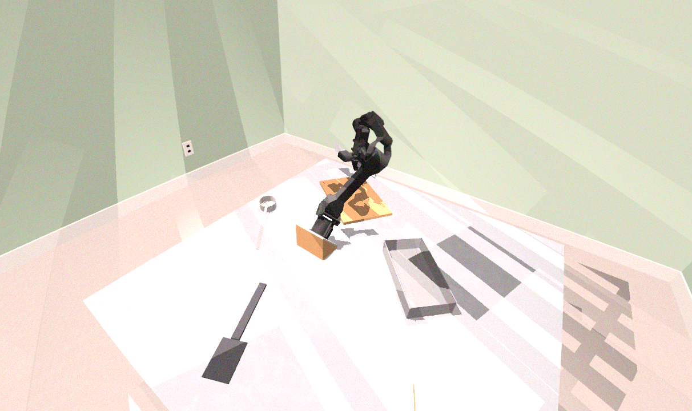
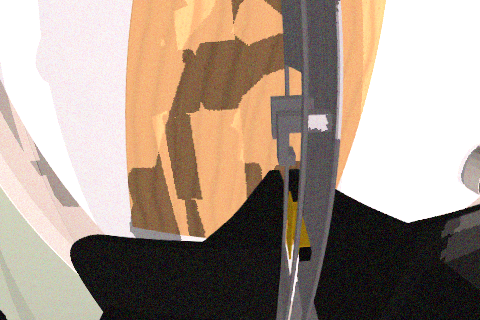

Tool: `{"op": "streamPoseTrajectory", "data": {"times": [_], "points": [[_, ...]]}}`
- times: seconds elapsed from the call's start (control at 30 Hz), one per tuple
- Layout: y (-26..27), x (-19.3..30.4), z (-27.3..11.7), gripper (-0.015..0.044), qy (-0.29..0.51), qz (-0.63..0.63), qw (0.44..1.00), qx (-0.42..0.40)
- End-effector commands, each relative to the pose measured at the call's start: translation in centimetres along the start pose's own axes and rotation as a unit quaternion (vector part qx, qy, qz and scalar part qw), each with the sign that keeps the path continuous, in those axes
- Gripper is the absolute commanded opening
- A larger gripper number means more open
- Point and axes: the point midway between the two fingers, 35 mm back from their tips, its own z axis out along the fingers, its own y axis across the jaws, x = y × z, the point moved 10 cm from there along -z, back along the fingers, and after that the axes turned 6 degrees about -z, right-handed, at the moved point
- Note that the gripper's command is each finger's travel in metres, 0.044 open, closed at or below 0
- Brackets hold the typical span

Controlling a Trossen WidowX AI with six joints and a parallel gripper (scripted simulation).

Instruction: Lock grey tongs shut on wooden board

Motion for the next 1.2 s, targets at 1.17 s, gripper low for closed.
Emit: {"op": "streamPoseTrajectory", "data": {"times": [1.17], "points": [[-0.8,-4.1,3.6,-0.0150,0.132,-0.014,0.977,0.169]]}}
